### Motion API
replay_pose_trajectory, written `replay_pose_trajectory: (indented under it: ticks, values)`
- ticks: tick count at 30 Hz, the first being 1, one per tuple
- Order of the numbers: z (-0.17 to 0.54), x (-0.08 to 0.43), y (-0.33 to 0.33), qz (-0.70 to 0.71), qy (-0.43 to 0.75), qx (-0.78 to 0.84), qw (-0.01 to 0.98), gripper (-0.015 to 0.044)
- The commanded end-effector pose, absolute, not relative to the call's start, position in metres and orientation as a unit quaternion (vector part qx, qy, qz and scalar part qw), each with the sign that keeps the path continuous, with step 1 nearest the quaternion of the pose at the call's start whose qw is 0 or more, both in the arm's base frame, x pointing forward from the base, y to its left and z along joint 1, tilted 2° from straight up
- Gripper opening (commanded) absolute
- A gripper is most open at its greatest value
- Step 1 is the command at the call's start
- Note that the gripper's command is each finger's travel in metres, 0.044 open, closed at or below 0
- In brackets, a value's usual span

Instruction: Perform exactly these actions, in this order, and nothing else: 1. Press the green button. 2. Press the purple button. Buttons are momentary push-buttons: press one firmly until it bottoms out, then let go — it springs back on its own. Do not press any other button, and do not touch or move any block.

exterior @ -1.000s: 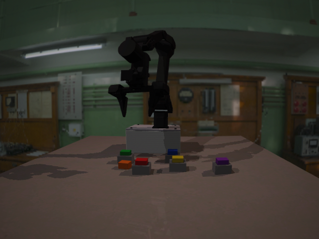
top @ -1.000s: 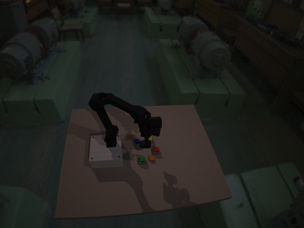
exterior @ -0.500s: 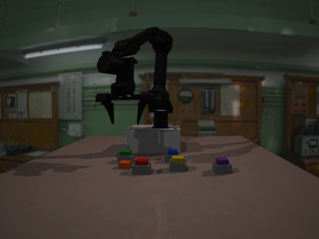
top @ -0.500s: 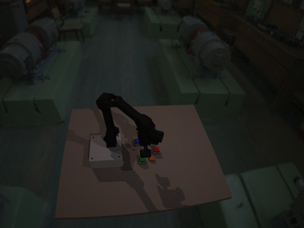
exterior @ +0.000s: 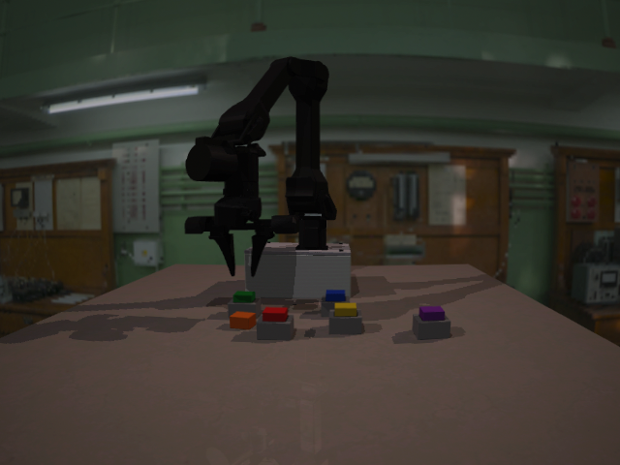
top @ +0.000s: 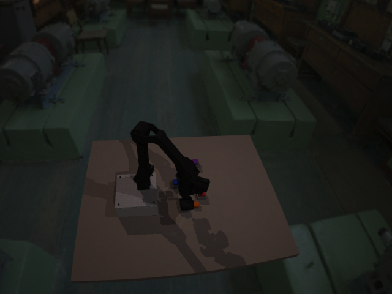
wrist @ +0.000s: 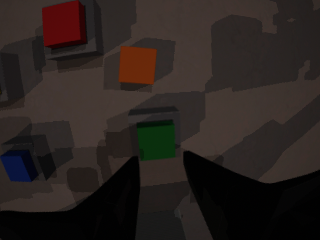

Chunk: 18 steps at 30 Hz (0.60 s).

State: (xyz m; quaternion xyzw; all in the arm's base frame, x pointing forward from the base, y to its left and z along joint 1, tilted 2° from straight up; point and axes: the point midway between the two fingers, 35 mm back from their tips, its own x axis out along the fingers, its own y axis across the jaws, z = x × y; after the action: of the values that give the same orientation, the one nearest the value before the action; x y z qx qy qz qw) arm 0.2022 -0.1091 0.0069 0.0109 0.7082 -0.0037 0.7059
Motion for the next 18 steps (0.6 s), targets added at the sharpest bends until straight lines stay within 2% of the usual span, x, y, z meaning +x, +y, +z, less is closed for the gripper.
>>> replay_pose_trajectory:
  ticks: [1, 18]
  values:
    - [0.003, 0.200, -0.109, -0.002, 0.711, 0.009, 0.703, 0.0020]
    - [-0.008, 0.201, -0.109, -0.002, 0.711, 0.009, 0.703, 0.0020]
